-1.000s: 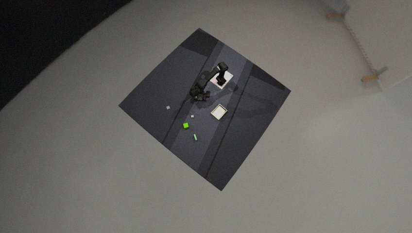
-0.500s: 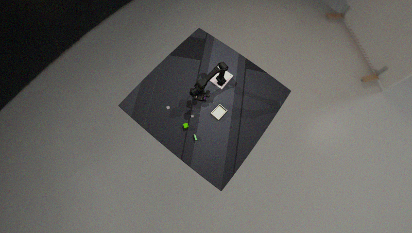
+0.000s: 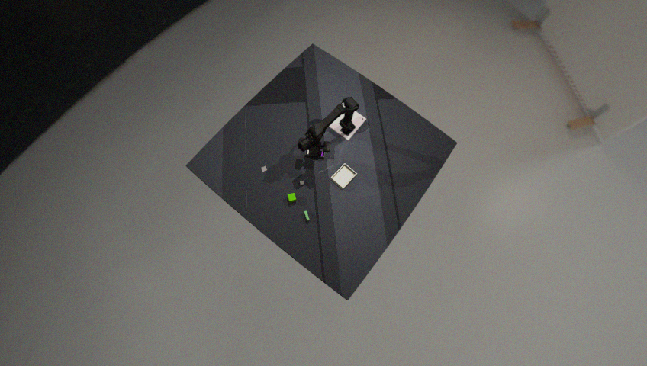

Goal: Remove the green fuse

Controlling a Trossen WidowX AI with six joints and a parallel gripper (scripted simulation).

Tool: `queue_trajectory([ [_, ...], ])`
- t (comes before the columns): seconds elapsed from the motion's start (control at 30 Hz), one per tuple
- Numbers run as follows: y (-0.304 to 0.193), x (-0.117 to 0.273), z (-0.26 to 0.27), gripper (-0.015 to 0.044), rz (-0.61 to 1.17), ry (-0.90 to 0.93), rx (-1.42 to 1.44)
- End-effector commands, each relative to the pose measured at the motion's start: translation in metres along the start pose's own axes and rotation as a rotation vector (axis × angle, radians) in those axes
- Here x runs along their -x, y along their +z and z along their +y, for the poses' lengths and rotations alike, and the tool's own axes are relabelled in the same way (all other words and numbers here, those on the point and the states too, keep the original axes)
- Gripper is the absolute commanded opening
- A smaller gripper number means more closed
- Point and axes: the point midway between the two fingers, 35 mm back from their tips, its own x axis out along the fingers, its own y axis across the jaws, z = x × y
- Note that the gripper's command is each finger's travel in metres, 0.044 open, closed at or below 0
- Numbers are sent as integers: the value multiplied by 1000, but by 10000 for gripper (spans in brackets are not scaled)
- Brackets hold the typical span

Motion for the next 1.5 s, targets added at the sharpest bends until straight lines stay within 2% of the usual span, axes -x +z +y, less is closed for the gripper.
queue_trajectory([
  [0.0,0,2,1,0,-2,3,0],
  [0.77,0,28,1,0,-2,4,-1],
  [1.47,69,29,74,0,-4,10,-1],
])
